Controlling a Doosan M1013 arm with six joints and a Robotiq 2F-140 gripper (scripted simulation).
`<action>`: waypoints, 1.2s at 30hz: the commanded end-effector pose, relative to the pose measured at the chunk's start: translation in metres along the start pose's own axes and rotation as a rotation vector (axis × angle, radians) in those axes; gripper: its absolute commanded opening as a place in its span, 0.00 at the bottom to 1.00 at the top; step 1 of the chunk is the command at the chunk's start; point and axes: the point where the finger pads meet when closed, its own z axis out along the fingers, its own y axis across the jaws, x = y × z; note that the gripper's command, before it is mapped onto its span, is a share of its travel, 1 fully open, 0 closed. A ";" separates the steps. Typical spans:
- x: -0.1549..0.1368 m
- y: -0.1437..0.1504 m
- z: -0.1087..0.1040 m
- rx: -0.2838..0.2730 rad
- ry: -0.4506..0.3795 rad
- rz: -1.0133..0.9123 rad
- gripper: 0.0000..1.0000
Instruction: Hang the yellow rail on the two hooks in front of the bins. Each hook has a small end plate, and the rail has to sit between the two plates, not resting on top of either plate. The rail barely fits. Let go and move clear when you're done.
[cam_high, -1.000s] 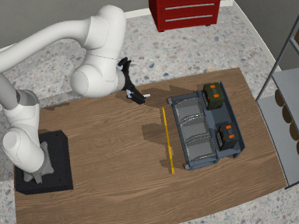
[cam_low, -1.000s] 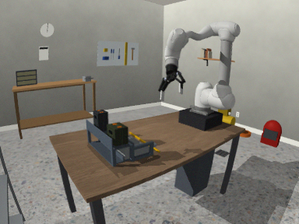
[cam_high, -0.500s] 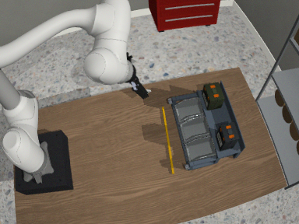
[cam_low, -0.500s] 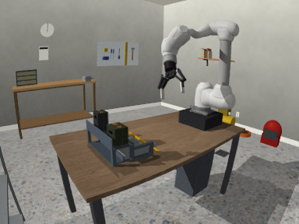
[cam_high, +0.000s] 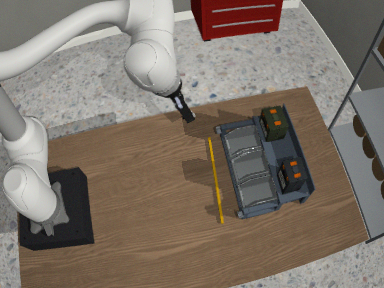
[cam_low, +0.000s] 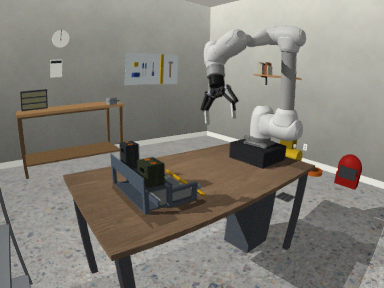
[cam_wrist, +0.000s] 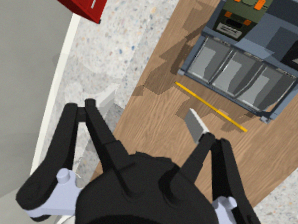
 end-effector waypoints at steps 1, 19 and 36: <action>0.001 -0.002 -0.003 -0.014 -0.036 -0.009 1.00; 0.010 0.013 -0.024 -0.134 -0.168 -0.019 1.00; 0.025 0.033 -0.056 -0.293 -0.274 -0.001 1.00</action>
